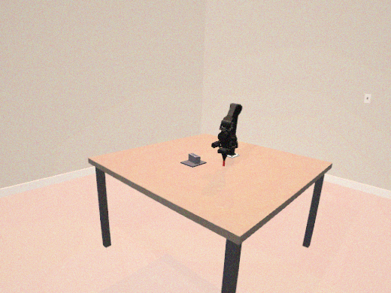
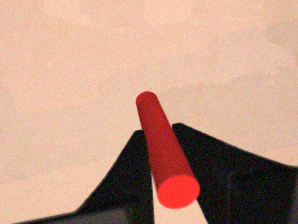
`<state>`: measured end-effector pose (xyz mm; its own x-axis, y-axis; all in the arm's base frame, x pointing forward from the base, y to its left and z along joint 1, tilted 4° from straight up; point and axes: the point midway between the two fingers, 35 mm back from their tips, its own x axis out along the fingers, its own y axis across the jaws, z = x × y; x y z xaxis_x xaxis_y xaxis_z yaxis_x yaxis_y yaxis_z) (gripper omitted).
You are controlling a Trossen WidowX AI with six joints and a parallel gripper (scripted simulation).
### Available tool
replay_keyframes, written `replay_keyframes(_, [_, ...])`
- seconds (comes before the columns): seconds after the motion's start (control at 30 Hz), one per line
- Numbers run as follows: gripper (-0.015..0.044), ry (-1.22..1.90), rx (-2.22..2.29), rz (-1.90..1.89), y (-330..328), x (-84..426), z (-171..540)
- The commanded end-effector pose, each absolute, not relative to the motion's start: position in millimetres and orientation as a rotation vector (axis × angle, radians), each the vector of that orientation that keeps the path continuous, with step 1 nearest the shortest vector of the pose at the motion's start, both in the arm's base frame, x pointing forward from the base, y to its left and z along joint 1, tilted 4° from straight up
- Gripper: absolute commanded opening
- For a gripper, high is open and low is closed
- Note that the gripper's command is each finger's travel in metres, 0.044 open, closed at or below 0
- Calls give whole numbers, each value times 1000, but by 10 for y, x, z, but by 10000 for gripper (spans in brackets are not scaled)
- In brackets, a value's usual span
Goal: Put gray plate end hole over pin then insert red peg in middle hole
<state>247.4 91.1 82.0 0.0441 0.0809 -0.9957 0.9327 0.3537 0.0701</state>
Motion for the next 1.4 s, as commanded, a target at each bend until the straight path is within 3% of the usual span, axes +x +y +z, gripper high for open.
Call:
replay_keyframes(0.0, [13, 1366, 1013, -865, 908, 2475, 814])
replay_keyframes(1.07, [0, 1365, 1013, -865, 865, 2518, 1643])
replay_keyframes(1.37, [0, 1366, 1018, -872, 767, 2619, 1544])
